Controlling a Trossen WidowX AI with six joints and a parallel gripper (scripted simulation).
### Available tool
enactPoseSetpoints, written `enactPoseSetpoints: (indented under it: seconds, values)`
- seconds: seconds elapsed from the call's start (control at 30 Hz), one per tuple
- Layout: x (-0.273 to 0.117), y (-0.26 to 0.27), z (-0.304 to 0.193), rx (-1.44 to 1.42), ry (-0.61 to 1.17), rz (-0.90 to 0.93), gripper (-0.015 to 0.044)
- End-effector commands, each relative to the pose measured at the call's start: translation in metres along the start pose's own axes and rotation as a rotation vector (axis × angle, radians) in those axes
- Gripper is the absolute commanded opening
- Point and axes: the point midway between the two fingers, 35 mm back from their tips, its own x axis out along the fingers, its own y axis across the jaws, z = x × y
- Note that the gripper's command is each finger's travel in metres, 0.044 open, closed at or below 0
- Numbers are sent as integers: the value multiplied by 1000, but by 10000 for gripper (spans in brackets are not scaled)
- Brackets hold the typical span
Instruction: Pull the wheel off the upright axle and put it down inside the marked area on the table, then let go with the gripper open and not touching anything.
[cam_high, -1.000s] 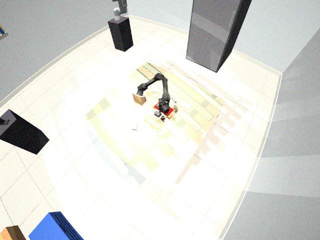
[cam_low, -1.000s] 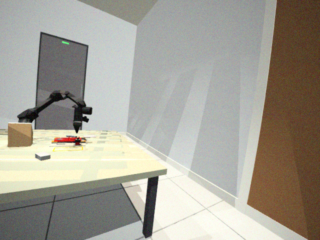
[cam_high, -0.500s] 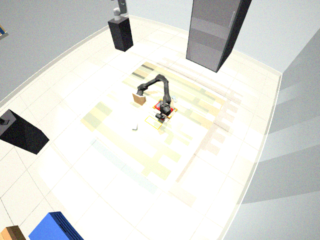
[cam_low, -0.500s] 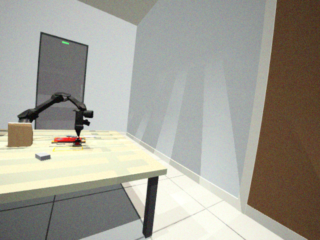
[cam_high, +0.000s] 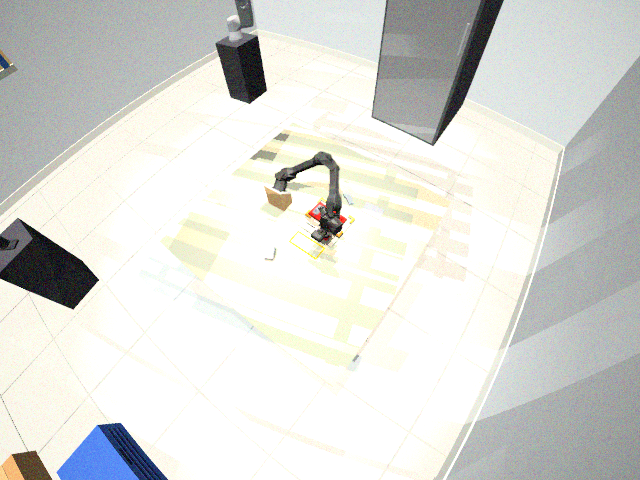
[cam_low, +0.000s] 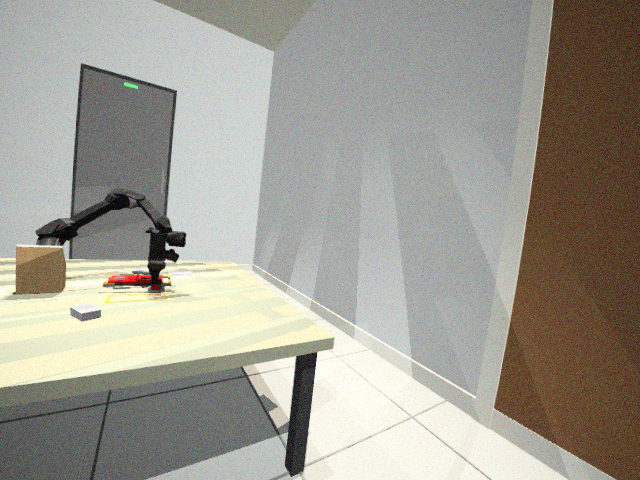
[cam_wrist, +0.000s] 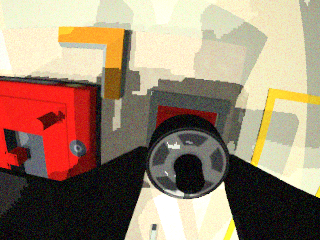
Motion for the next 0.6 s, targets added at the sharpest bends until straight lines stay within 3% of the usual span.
enactPoseSetpoints:
  seconds: [0.0, 0.1, 0.3, 0.57]
  values:
    - [-1, -1, 0, 1, -1, 0, 162]
    - [-1, -1, 0, 1, -1, 0, 142]
    - [-2, -1, 0, 1, -1, 0, 0]
    - [-5, -1, 0, 1, -2, 0, 0]
